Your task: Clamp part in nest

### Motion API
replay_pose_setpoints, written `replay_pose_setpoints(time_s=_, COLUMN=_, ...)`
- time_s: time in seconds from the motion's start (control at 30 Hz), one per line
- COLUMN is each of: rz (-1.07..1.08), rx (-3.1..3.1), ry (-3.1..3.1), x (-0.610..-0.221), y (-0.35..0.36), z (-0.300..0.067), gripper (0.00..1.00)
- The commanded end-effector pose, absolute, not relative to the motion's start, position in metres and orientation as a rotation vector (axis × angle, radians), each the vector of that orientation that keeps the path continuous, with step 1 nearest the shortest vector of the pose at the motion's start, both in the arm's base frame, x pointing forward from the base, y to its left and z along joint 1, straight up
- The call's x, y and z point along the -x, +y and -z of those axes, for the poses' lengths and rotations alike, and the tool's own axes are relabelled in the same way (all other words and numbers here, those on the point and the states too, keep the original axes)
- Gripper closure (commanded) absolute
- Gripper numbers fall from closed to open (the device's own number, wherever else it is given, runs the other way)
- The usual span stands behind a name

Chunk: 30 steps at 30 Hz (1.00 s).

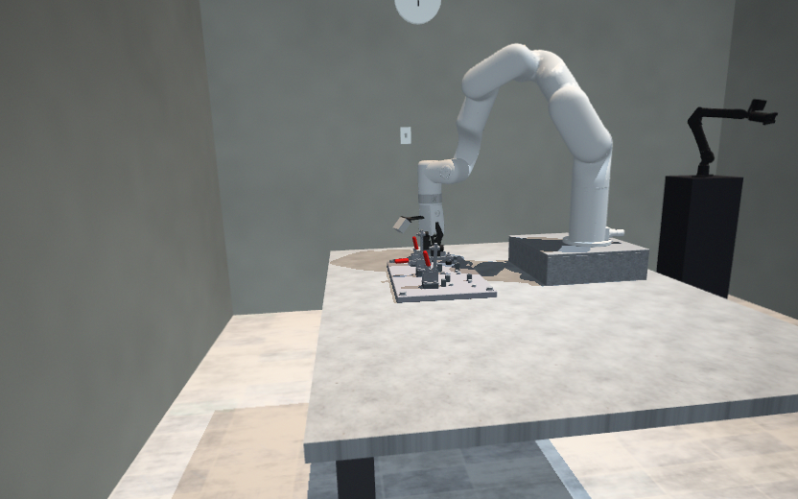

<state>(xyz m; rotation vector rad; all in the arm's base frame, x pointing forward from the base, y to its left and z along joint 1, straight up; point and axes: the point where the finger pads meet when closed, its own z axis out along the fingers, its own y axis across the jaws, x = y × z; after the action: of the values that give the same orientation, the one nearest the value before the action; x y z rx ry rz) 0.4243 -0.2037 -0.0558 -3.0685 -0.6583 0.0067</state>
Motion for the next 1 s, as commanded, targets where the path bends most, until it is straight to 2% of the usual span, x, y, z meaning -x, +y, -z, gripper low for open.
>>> replay_pose_setpoints(time_s=0.0, rz=0.000, rx=3.072, ry=-0.659, x=-0.426, y=-0.205, z=0.052, gripper=1.00)
replay_pose_setpoints(time_s=0.57, rz=0.000, rx=3.072, ry=-0.659, x=-0.426, y=-0.204, z=0.005, gripper=1.00)
replay_pose_setpoints(time_s=0.97, rz=0.000, rx=3.072, ry=-0.659, x=-0.426, y=-0.204, z=-0.042, gripper=1.00)
